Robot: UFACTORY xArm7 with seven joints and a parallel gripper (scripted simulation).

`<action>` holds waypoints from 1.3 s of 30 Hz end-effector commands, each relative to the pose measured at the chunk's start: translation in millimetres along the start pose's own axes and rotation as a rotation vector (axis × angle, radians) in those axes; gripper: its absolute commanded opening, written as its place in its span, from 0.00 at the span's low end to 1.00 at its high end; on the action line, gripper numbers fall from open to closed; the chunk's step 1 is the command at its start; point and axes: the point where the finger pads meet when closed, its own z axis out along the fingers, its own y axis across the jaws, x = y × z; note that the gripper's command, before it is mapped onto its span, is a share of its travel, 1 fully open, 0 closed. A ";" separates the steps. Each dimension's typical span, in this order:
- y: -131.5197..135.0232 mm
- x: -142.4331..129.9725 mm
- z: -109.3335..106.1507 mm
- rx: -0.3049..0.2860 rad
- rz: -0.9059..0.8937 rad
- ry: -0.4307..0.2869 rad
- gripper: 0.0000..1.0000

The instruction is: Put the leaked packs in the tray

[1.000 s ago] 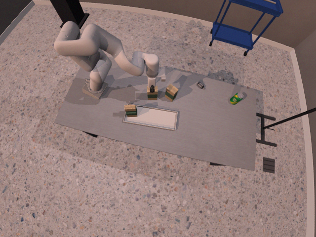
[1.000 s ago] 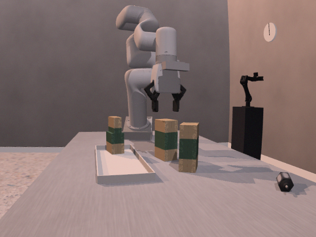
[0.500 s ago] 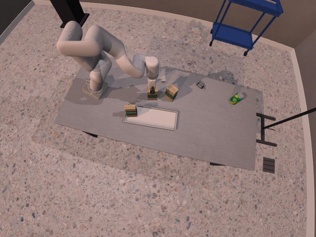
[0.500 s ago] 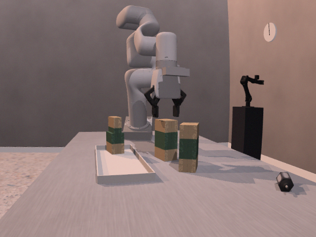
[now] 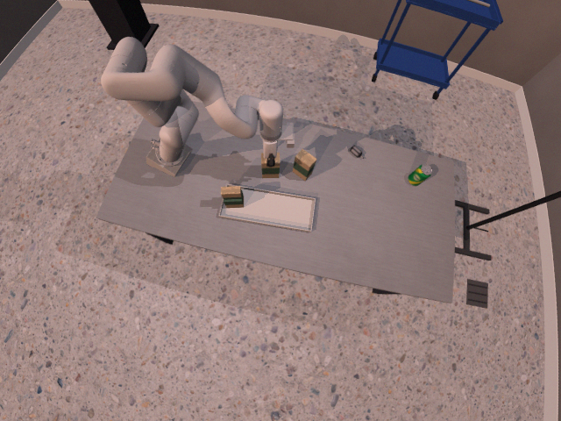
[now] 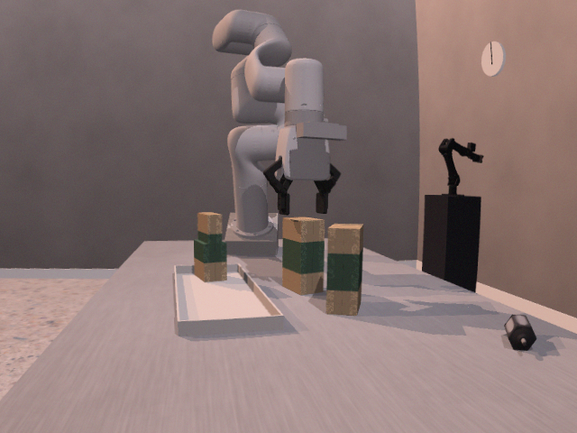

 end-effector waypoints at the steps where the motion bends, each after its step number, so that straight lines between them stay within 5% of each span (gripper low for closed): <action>1: 0.1 1.4 -1.3 0.000 0.000 0.004 0.87; 39: 0.1 1.7 49.7 0.000 0.000 0.004 0.87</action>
